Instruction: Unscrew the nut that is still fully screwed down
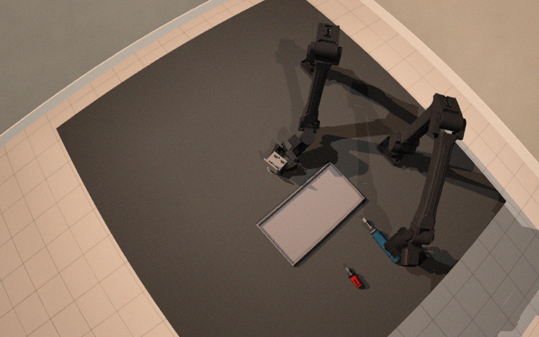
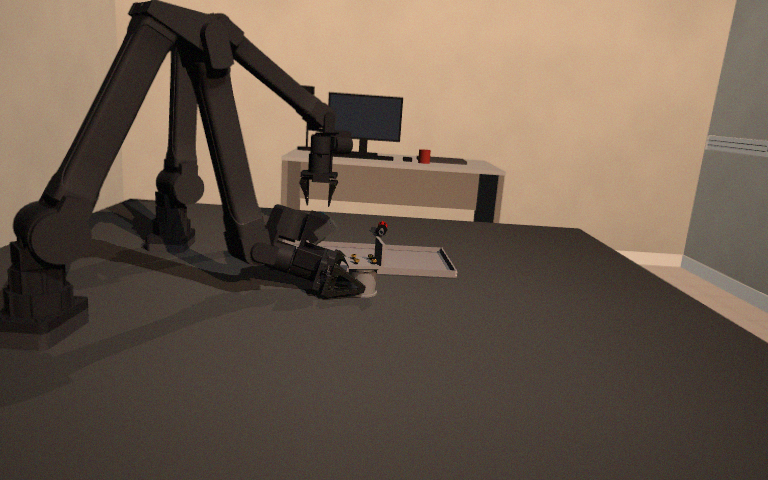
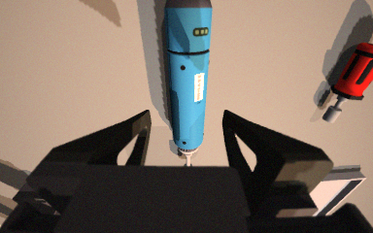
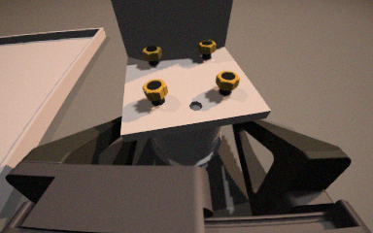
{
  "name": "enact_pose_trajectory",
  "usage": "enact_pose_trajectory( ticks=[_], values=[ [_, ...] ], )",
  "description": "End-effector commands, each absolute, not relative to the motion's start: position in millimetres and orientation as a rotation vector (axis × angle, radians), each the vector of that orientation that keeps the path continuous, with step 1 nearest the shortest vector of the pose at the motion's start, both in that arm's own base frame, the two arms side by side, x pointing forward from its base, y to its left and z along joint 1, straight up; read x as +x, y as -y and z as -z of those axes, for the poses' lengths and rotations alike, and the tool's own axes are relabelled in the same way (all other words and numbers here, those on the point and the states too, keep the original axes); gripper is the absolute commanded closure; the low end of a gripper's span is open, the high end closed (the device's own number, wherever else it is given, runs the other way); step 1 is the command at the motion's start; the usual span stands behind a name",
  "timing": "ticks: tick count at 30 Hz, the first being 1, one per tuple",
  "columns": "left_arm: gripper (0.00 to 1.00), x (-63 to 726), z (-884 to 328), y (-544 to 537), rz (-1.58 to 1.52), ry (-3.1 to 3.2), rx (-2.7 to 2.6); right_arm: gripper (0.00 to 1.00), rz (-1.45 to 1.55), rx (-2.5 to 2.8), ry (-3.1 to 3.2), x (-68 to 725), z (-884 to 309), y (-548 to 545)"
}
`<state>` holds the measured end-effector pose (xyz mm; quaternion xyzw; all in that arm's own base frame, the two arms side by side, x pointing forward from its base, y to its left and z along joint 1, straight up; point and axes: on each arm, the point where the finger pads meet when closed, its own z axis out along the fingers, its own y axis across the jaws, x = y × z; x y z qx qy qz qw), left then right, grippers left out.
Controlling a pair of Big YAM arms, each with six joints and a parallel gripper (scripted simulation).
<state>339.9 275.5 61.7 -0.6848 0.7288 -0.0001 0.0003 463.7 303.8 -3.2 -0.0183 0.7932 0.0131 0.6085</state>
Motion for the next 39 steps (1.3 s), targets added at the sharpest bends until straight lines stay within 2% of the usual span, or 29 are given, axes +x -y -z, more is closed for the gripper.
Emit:
enact_pose_trajectory(
  ticks=[1, 39],
  values=[
    [0.35, 350.1, -74.4, -283.1, 0.004, -2.267, -2.127, 0.14, -0.046, -0.029, -1.814, 469.3, -5.2, -307.9],
    [0.35, 350.1, -74.4, -283.1, 0.004, -2.267, -2.127, 0.14, -0.069, -0.020, -1.805, 440.3, -17.9, -308.4]
  ],
)
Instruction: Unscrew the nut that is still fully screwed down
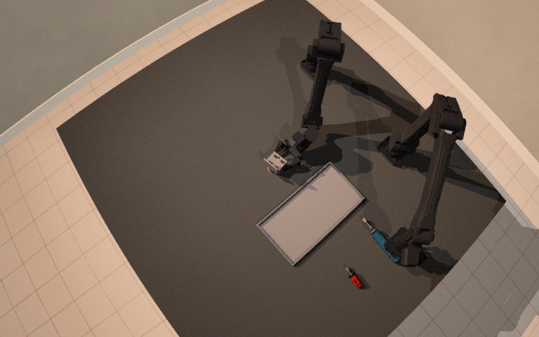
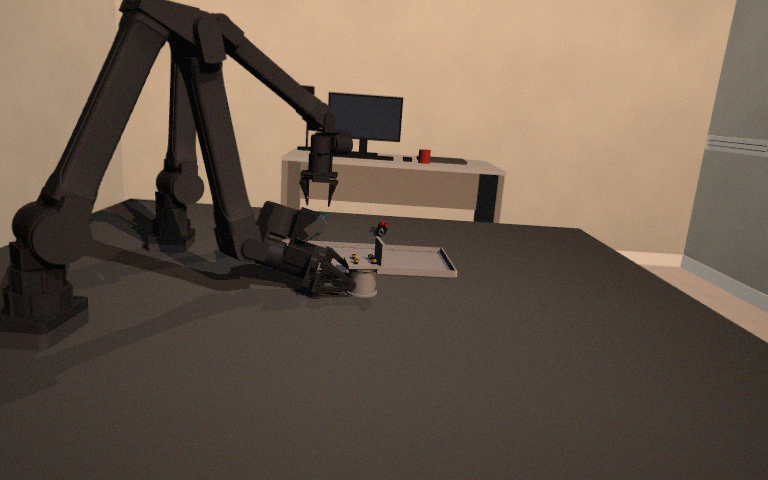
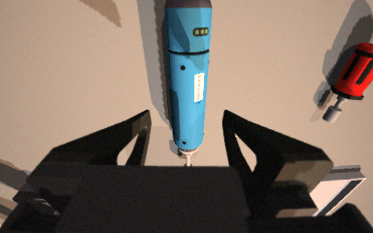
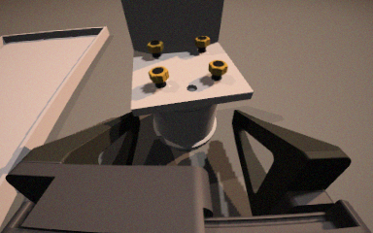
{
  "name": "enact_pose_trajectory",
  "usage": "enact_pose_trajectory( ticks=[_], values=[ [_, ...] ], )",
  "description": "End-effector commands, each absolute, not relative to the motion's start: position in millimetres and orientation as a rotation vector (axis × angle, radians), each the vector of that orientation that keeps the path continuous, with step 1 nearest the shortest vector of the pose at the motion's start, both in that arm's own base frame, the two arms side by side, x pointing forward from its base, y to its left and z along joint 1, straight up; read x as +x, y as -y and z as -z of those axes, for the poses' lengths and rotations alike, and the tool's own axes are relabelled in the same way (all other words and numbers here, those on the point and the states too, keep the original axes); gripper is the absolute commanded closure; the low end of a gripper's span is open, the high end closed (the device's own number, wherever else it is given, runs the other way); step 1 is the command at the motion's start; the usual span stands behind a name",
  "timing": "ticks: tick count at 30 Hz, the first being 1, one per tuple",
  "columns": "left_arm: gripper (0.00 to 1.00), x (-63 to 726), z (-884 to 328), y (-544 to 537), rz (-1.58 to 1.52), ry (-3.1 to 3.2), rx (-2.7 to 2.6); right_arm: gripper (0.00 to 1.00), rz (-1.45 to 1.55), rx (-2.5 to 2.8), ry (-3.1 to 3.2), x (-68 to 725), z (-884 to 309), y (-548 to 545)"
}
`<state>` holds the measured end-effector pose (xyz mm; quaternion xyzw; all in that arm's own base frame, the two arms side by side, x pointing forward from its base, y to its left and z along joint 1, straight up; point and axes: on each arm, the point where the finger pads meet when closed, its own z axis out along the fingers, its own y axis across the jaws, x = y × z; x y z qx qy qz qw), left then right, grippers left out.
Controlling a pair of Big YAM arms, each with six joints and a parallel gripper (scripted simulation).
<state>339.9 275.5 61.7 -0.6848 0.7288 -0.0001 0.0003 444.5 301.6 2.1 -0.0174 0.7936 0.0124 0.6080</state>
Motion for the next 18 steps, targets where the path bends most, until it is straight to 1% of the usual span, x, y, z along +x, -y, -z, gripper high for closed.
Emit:
enact_pose_trajectory(
  ticks=[1, 18],
  values=[
    [0.35, 350.1, -74.4, -283.1, 0.004, -2.267, -2.127, 0.14, -0.068, -0.020, -1.806, 438.7, -18.2, -308.3],
    [0.35, 350.1, -74.4, -283.1, 0.004, -2.267, -2.127, 0.14, -0.057, -0.028, -1.818, 418.5, -19.5, -306.3]
  ],
)
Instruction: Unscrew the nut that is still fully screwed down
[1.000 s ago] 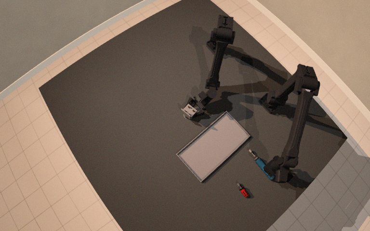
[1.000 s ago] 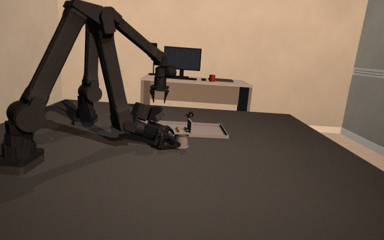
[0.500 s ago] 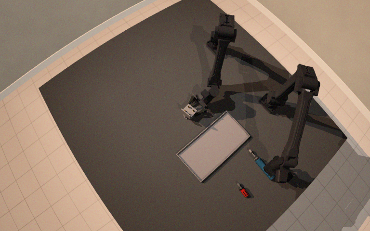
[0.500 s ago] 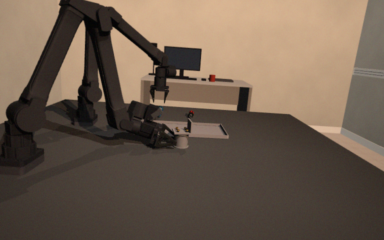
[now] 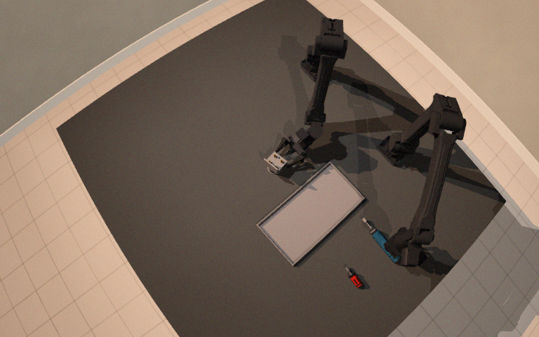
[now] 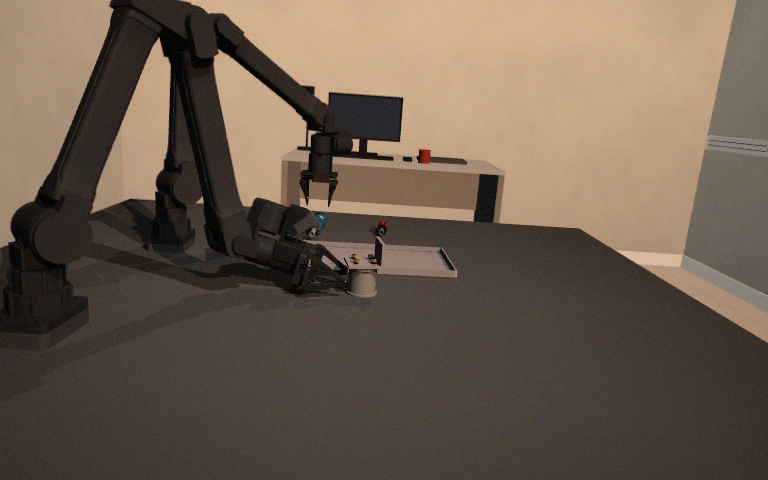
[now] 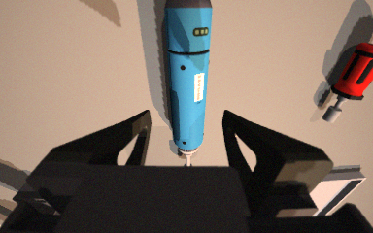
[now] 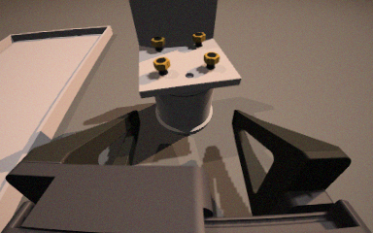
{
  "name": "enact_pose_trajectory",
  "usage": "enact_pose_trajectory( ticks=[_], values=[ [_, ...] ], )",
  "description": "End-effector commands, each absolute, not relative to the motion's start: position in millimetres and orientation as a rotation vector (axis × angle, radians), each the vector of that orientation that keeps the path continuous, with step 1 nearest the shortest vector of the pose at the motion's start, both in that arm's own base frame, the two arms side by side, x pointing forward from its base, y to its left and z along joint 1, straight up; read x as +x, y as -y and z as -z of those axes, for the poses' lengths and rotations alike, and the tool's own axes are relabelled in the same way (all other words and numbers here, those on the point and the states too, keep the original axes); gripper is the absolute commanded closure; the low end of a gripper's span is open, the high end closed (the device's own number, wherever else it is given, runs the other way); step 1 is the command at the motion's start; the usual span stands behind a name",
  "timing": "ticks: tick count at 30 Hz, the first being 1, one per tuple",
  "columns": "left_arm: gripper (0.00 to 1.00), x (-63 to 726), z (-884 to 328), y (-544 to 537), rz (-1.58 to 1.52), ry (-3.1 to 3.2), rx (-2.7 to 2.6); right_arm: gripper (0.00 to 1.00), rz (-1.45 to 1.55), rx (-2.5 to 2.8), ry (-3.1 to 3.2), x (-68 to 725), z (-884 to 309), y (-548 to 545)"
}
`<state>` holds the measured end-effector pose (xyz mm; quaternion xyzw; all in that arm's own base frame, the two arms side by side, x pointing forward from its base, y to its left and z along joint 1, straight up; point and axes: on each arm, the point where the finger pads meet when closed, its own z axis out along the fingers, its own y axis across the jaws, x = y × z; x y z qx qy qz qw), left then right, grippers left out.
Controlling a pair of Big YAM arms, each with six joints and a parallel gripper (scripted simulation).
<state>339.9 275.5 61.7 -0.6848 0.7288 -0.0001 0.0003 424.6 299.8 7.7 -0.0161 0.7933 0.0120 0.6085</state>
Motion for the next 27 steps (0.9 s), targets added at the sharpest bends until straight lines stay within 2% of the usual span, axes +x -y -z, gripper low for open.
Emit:
enact_pose_trajectory(
  ticks=[1, 27],
  values=[
    [0.35, 350.1, -74.4, -283.1, 0.004, -2.267, -2.127, 0.14, -0.056, -0.030, -1.820, 416.8, -19.4, -306.0],
    [0.35, 350.1, -74.4, -283.1, 0.004, -2.267, -2.127, 0.14, -0.047, -0.029, -1.817, 410.6, -19.4, -305.4]
  ],
)
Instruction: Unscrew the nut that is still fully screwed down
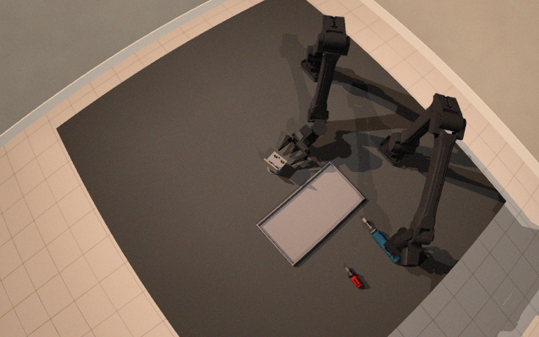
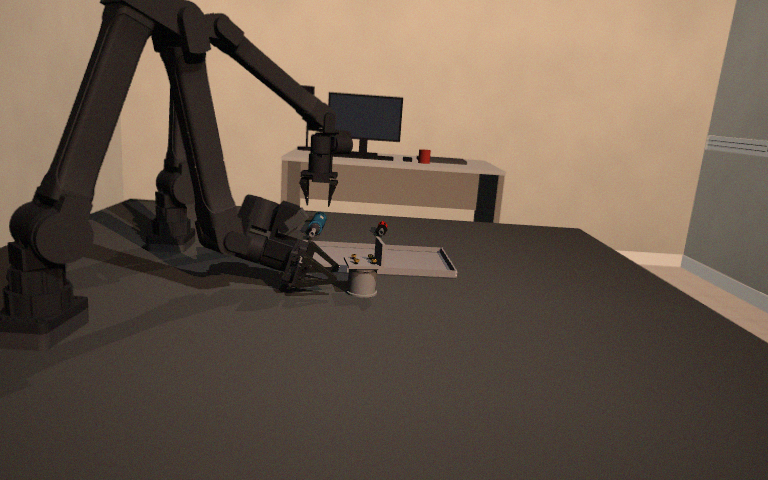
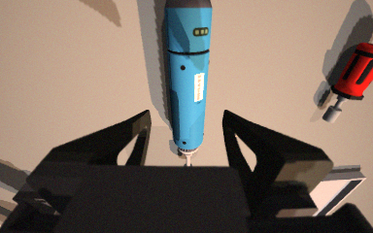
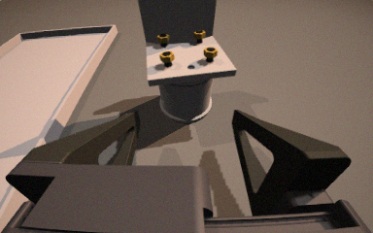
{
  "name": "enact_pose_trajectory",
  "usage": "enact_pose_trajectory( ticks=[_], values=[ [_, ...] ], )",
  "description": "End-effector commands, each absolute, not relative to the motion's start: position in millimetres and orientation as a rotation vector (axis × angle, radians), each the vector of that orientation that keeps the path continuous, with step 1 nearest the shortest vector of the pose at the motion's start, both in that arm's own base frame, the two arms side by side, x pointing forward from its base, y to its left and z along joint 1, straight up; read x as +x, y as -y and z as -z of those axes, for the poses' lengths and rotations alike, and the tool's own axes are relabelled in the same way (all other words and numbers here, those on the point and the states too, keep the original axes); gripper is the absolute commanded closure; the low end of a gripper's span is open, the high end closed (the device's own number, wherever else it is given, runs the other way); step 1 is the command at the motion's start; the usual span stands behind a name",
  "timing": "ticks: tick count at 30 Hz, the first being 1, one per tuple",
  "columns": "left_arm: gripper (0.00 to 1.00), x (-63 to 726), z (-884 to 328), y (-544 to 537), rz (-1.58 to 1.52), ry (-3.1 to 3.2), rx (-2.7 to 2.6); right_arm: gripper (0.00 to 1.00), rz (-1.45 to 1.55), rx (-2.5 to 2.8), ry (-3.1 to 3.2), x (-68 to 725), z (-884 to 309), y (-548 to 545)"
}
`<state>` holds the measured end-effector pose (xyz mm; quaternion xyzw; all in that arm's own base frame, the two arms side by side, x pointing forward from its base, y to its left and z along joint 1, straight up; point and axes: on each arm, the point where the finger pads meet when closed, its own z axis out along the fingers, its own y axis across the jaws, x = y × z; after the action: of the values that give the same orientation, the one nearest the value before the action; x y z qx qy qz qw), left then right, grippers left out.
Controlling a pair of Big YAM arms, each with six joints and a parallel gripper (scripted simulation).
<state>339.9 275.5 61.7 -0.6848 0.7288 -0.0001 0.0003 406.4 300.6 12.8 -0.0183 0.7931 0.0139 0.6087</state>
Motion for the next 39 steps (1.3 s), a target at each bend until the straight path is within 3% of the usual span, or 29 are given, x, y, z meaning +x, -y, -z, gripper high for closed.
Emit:
enact_pose_trajectory(
  ticks=[1, 39],
  values=[
    [0.35, 350.1, -74.4, -283.1, 0.004, -2.267, -2.127, 0.14, -0.047, -0.029, -1.817, 410.6, -19.4, -305.4],
    [0.35, 350.1, -74.4, -283.1, 0.004, -2.267, -2.127, 0.14, -0.057, -0.017, -1.809, 412.7, -92.0, -307.9]
  ],
)
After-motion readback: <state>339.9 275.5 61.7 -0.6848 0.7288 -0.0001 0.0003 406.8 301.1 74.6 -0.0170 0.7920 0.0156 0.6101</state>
